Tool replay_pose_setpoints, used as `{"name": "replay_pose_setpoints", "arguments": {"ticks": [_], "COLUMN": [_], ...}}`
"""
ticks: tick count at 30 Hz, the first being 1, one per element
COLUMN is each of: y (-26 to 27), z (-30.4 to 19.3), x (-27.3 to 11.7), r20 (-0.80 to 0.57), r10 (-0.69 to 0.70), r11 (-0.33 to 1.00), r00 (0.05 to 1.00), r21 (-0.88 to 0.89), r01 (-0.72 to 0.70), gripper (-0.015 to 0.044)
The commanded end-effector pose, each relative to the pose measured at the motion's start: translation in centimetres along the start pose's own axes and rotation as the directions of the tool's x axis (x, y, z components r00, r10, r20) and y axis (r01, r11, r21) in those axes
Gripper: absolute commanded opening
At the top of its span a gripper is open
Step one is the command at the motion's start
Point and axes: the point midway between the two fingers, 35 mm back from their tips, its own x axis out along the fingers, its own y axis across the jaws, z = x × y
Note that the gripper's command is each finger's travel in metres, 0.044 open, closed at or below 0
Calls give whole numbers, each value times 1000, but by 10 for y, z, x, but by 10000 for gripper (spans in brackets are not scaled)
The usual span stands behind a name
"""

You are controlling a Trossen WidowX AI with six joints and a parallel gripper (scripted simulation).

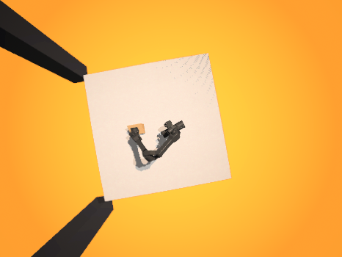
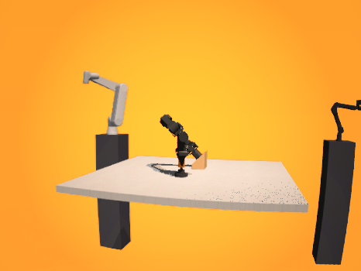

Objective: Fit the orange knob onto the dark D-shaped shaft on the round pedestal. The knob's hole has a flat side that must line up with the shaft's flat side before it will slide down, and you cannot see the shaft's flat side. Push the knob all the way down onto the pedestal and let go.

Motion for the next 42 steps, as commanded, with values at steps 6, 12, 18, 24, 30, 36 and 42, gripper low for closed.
{"name": "replay_pose_setpoints", "arguments": {"ticks": [6, 12, 18, 24, 30, 36, 42], "y": [0, 0, 0, 0, 0, 0, 0], "z": [-1, -1, -1, -1, -1, -1, -2], "x": [1, 1, 2, 2, 2, 2, 2], "r20": [-4, -4, -4, -4, -4, -4, -4], "r10": [-1, 0, 0, 0, -1, 0, 0], "r11": [1000, 1000, 1000, 1000, 999, 1000, 999], "r00": [1000, 1000, 1000, 1000, 1000, 1000, 1000], "r21": [-3, -17, -17, -9, 39, 18, -45], "r01": [0, 0, 0, 0, 1, 1, 0], "gripper": [0, 0, 0, 0, 0, 0, 0]}}
